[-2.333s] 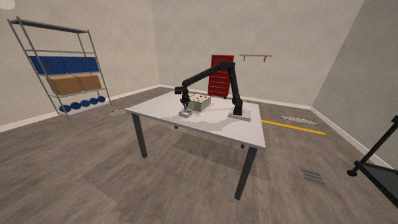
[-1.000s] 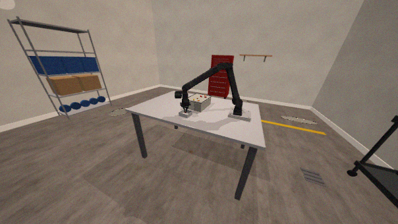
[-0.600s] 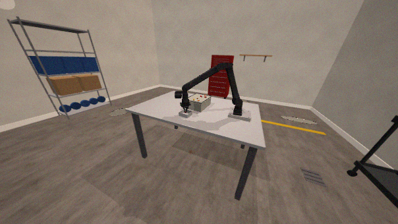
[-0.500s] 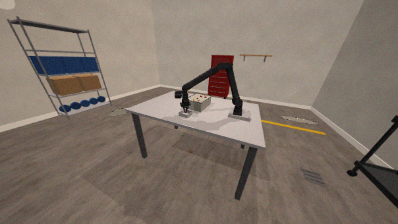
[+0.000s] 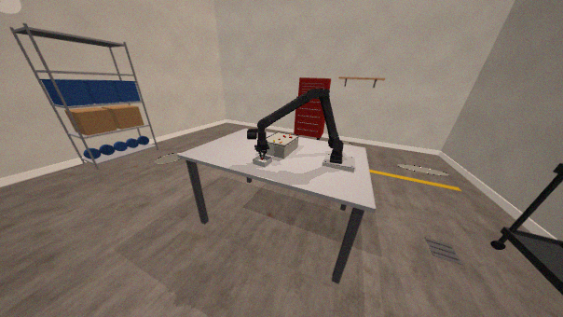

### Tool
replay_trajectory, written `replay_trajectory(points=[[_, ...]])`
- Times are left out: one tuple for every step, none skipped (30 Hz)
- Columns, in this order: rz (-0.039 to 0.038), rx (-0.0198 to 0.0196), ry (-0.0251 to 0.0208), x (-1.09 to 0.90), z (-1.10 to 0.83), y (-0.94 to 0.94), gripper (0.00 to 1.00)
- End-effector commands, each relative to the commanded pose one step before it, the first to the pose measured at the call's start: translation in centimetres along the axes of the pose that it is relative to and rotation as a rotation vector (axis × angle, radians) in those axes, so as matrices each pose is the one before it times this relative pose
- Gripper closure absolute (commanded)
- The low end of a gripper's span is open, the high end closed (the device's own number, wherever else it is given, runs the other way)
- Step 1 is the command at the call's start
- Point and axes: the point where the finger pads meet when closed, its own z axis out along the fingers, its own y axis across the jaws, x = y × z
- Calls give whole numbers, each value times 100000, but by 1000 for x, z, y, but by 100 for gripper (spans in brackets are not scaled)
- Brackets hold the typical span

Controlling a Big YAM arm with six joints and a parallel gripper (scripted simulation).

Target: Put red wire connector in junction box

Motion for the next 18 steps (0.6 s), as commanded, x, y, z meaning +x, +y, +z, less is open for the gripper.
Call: replay_trajectory(points=[[-222,-428,78,476,1490,-9,90],[8,-41,-7,13,185,24,90],[0,0,0,0,0,0,90],[0,0,0,0,0,0,90],[5,-35,-6,5,191,20,90],[-2,-30,-6,3,191,17,90],[-8,-25,-5,1,180,15,90],[-11,-21,-4,-3,161,12,90],[-15,-18,-4,-8,136,9,90],[-17,-14,-4,-13,106,6,90],[-20,-12,-3,-18,74,4,90],[-21,-9,-3,-21,44,2,90],[-18,-4,-2,-21,18,-1,90],[-6,76,17,-9,-22,-38,90],[-1,63,13,-8,-20,-32,90],[-1,54,14,-6,-18,-27,90],[0,46,12,-6,-15,-23,90],[0,39,10,-5,-13,-20,90]])
